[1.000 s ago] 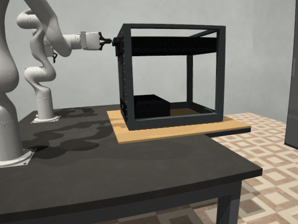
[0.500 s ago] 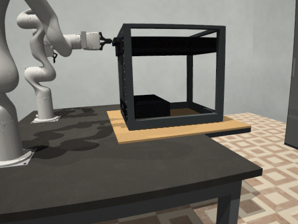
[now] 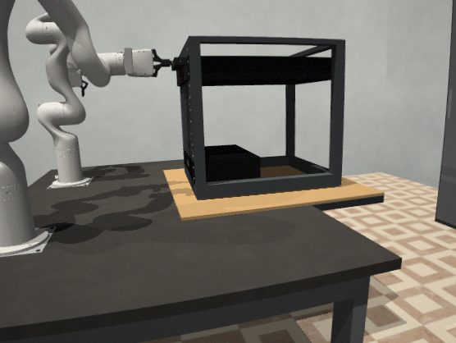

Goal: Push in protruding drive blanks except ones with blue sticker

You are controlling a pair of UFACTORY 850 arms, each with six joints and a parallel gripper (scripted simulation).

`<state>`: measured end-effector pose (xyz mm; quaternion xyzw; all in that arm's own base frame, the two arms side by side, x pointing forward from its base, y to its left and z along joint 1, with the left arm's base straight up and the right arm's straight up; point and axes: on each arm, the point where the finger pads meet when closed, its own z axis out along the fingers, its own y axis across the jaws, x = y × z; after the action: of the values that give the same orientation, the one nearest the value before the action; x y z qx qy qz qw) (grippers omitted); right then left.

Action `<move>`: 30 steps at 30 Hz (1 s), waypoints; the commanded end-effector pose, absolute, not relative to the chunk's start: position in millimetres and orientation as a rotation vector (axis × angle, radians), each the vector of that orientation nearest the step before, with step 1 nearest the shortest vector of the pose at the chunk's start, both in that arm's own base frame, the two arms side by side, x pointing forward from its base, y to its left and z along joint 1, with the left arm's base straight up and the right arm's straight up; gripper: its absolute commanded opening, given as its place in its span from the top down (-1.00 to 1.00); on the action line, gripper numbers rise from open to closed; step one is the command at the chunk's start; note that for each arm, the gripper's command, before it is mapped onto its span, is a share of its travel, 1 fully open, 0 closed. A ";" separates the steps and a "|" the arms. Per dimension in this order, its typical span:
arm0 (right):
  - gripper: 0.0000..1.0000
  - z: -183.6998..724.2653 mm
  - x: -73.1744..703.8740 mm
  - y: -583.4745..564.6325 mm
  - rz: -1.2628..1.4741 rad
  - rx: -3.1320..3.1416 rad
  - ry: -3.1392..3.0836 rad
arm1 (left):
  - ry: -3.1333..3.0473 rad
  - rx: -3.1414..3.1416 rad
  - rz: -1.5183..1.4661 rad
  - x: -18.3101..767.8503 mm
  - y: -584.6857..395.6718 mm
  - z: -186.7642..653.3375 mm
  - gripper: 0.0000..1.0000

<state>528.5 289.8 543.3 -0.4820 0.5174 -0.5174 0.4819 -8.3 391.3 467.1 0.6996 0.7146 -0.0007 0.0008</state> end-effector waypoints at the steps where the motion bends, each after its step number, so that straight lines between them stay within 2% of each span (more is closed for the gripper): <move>1: 1.00 544.3 528.7 289.9 -1.261 -1.173 1.261 | 2.245 2.198 0.000 -8.3 391.7 468.0 -1.00; 30: 1.00 544.4 548.1 288.5 -1.261 -1.173 1.261 | 2.245 2.198 0.000 -8.3 391.7 468.0 -1.00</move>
<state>545.9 288.5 543.3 -0.4820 0.5175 -0.5174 0.4819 -8.3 391.3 467.1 0.6996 0.7146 -0.0007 0.0008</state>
